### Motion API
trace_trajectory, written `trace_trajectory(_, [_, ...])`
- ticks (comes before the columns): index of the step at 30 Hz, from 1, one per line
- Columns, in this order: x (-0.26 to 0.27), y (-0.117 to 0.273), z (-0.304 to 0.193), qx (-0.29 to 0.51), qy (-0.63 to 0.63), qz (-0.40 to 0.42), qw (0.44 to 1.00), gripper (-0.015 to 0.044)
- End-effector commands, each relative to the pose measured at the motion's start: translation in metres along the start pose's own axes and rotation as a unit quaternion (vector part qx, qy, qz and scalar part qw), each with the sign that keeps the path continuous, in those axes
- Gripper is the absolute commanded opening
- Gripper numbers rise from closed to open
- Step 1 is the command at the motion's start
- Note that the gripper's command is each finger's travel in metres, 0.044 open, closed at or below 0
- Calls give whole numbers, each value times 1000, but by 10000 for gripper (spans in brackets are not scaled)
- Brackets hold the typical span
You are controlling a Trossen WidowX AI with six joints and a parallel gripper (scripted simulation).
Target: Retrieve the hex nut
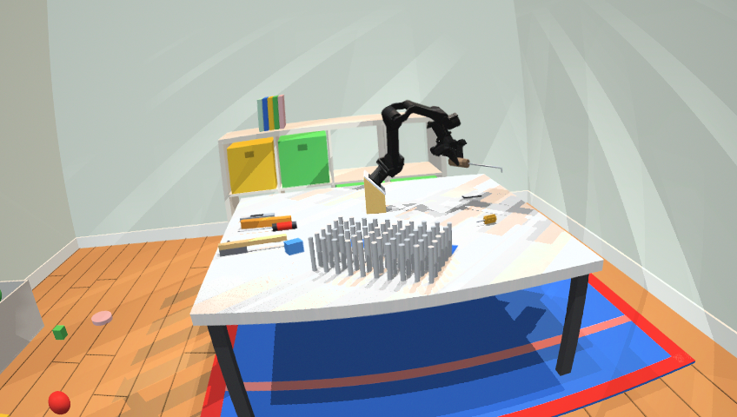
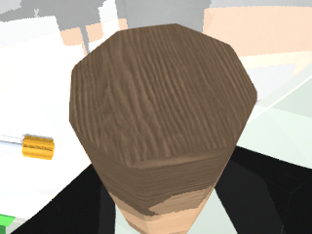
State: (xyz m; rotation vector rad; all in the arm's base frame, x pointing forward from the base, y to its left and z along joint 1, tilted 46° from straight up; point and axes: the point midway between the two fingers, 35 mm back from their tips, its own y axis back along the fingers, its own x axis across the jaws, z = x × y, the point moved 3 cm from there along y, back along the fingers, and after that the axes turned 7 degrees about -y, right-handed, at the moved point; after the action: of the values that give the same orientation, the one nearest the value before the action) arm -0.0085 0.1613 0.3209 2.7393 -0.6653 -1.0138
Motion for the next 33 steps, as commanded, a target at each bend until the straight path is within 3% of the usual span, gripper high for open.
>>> trace_trajectory(1, [1, 1, -5, 4, -7, 5, 1000, 0])
trace_trajectory(33, [36, -47, -11, -27, -62, 158, 985, 0])
